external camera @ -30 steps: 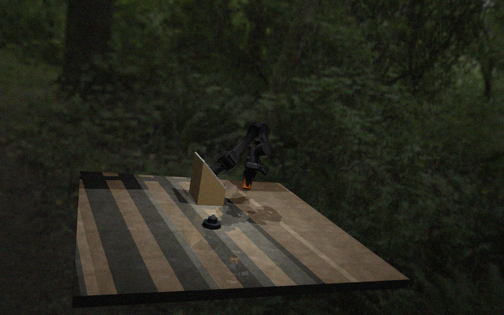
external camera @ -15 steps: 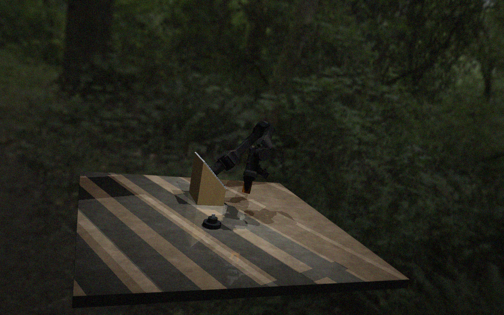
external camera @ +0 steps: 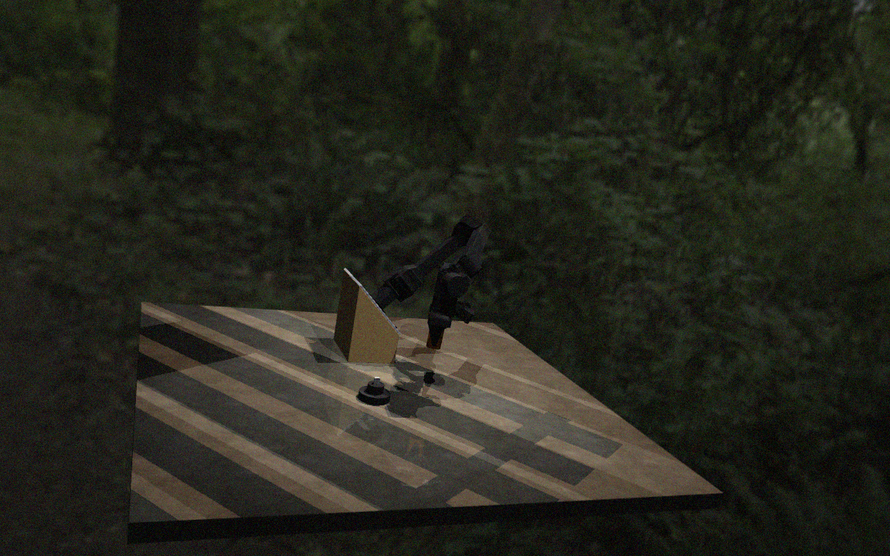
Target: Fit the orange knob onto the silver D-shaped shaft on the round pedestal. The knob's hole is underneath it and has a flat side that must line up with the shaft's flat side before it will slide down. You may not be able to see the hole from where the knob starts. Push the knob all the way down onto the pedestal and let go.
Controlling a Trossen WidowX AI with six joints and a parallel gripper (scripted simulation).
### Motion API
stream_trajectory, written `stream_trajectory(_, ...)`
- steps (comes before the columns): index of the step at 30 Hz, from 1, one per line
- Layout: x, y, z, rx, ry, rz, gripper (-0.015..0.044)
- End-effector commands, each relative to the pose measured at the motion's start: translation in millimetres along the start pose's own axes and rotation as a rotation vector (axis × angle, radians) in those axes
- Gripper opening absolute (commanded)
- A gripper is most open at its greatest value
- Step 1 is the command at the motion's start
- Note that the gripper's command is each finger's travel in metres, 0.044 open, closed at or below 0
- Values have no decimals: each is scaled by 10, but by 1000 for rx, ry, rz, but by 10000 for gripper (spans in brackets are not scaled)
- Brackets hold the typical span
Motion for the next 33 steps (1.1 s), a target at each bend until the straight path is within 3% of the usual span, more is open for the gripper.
stream_trajectory(1, -85, -53, -7, 8, -12, -9, 0)
stream_trajectory(27, -1293, -165, -6, 10, -46, -47, 0)
stream_trajectory(33, -1353, -154, -4, 9, -48, -50, 0)
Point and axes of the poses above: the point midway between the two fingers, 35 mm back from their tips, its own x axis back along the fingers, its own y axis across the jaws, z = x × y, the point moved 8 cm from there along x, back along the fingers, and after that the axes turned 14 degrees about x, right-handed, at the moved point
